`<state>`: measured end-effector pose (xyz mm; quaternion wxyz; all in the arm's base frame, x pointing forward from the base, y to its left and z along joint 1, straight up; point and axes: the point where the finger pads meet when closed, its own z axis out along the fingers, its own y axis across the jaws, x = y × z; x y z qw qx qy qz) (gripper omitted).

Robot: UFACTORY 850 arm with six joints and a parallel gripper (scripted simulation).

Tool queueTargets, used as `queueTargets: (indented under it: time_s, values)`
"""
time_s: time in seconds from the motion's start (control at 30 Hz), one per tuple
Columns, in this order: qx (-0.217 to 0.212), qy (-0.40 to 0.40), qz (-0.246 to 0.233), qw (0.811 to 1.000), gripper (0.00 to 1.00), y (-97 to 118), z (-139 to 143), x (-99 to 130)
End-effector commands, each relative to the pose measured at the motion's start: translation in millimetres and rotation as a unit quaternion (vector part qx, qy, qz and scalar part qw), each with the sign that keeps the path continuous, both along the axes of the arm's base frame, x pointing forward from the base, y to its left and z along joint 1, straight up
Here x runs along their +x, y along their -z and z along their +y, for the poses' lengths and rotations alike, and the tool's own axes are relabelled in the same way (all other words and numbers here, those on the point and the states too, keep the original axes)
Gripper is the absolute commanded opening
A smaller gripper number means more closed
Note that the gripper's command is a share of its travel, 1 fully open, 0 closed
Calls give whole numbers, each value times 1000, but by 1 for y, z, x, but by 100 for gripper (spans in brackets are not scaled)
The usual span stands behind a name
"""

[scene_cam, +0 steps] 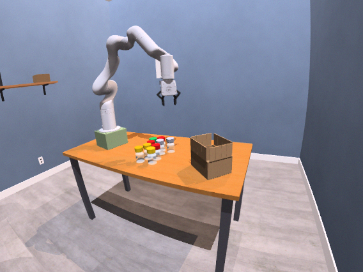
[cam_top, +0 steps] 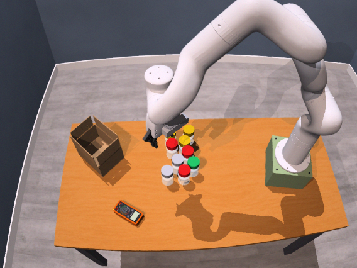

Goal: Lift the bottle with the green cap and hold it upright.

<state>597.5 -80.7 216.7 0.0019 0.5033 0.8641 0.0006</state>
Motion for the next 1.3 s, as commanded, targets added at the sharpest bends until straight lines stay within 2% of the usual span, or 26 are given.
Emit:
queueTargets:
  time_s: [0.0,0.27,0.33,0.4,0.6,0.83,1.27]
  values:
    - [0,7,-2,1000,79,10,-27,-1]
    - [-1,22,-3,1000,79,33,-85,-13]
    - [-1,22,-3,1000,79,33,-85,-13]
    - [-1,26,-3,1000,79,40,-102,-18]
    - [-2,32,-3,999,79,50,-126,-26]
    - [-2,36,-3,999,79,55,-138,-31]
    - [-2,35,-3,999,79,53,-134,-29]
